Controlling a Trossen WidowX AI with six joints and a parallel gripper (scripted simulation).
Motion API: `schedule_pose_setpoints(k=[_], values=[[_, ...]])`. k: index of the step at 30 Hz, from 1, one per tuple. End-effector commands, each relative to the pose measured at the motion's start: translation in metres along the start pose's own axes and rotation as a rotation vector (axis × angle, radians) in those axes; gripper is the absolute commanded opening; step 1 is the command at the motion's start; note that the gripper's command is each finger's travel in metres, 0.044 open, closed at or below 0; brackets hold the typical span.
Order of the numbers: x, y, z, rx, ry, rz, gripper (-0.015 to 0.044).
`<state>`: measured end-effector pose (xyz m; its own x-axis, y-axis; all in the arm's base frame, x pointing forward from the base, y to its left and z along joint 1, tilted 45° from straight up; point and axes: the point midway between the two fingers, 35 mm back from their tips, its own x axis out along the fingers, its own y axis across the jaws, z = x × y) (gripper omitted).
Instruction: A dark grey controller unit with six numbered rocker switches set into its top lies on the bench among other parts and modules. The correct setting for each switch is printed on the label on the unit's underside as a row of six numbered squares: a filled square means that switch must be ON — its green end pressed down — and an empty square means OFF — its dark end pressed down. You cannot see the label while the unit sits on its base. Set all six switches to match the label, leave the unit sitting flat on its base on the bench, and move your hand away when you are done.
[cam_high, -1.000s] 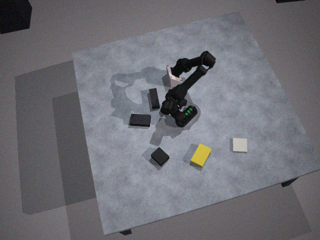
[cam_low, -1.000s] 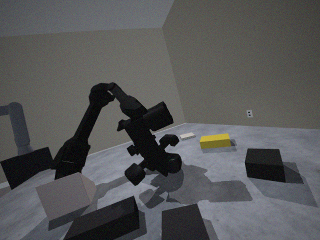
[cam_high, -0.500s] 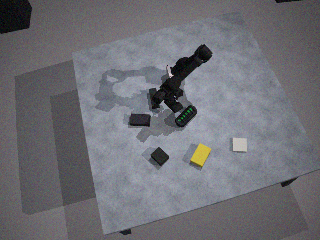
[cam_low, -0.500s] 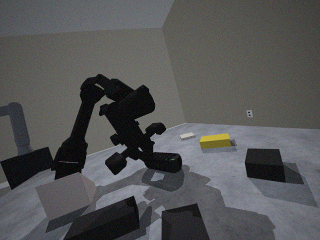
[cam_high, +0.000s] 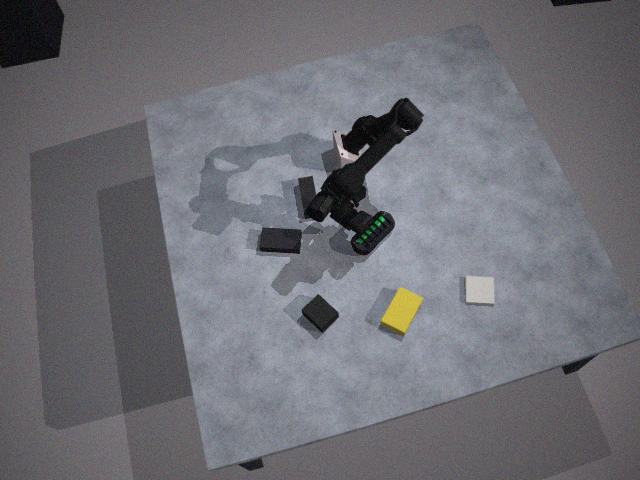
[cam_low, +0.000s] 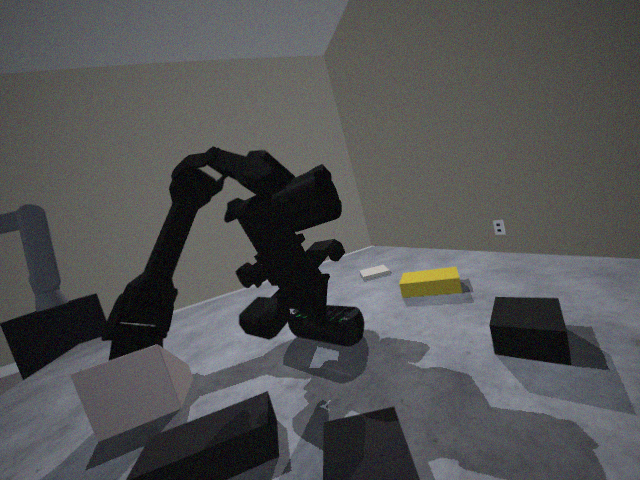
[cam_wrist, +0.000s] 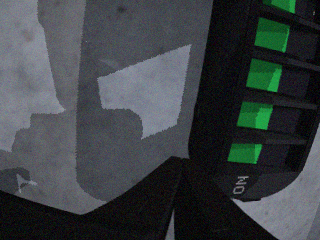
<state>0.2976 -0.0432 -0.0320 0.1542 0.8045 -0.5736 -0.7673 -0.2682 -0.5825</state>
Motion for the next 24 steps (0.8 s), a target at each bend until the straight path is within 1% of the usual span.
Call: schedule_pose_setpoints(k=[1, 5, 12, 14, 24], values=[[-0.001, -0.001, -0.002, -0.006, 0.001, -0.002, 0.0000], [-0.001, -0.006, 0.003, 0.000, -0.003, 0.022, 0.0000], [-0.005, -0.064, 0.046, -0.003, -0.008, 0.245, 0.0000], [-0.006, -0.075, 0.057, -0.006, -0.003, 0.286, 0.0000], [-0.001, -0.075, 0.059, -0.006, -0.002, 0.291, 0.0000]])
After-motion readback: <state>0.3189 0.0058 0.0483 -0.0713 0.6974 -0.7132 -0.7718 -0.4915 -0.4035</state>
